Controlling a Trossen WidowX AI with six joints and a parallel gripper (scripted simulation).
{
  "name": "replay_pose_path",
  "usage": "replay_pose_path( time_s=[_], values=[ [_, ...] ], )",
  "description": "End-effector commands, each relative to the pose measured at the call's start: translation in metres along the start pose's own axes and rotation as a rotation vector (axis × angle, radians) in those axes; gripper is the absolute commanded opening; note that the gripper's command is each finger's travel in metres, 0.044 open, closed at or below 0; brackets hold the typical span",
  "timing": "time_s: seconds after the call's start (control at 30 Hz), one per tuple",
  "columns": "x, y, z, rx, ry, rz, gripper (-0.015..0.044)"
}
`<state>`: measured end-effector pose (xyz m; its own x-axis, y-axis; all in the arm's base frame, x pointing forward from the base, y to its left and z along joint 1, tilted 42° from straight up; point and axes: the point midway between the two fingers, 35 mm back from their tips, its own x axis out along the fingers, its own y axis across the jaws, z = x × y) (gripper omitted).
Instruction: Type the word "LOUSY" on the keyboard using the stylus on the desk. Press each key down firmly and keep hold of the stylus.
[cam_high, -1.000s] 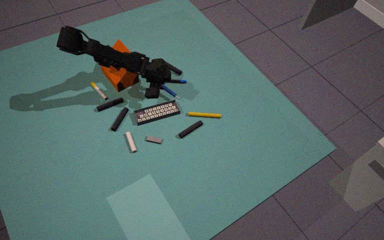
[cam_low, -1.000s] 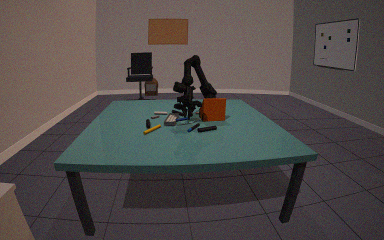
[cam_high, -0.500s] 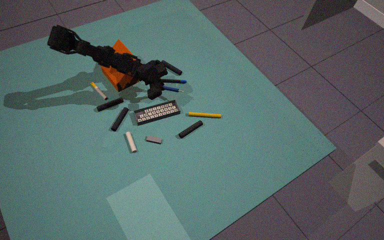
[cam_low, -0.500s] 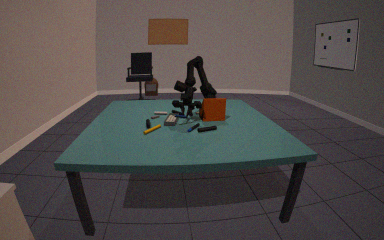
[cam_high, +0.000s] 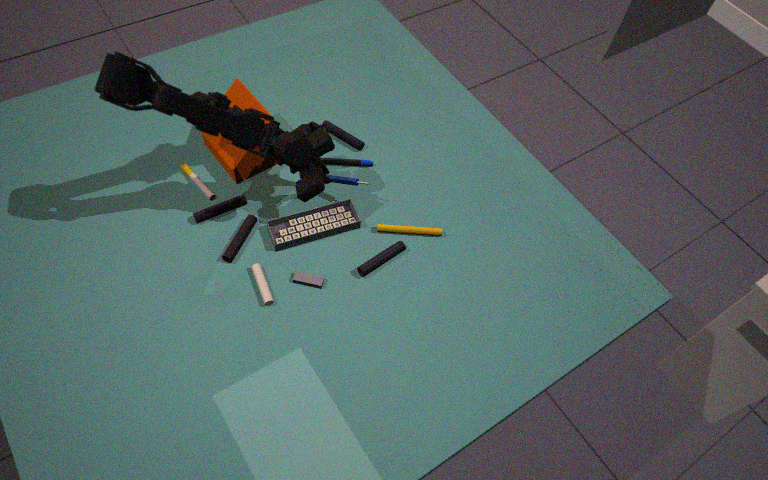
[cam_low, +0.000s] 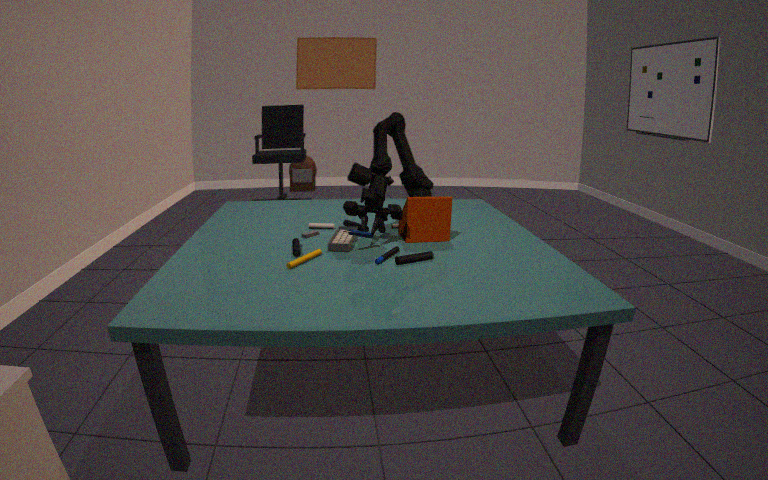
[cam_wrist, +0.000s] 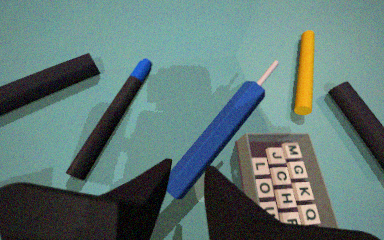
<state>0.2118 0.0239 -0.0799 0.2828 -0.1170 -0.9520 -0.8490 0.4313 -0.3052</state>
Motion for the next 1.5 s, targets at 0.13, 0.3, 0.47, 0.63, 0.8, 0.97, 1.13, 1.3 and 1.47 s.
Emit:
replay_pose_path(
  time_s=[0.13, 0.3, 0.47, 0.63, 0.8, 0.97, 1.13, 1.3, 1.47],
  values=[
    [0.011, 0.001, -0.008, -0.007, -0.002, 0.006, 0.0],
    [0.017, 0.001, -0.013, -0.007, -0.001, 0.006, 0.0],
    [0.023, 0.001, -0.019, -0.008, -0.001, 0.006, 0.0],
    [0.028, 0.002, -0.025, -0.008, 0.0, 0.005, 0.0],
    [0.032, 0.003, -0.028, -0.008, 0.0, 0.005, 0.0],
    [0.032, 0.003, -0.028, -0.008, 0.0, 0.005, 0.0],
    [0.032, 0.003, -0.028, -0.008, 0.0, 0.005, 0.0],
    [0.032, 0.003, -0.028, -0.008, 0.0, 0.005, 0.0],
    [0.03, 0.001, -0.026, -0.004, -0.008, 0.0, 0.0131]
  ],
)
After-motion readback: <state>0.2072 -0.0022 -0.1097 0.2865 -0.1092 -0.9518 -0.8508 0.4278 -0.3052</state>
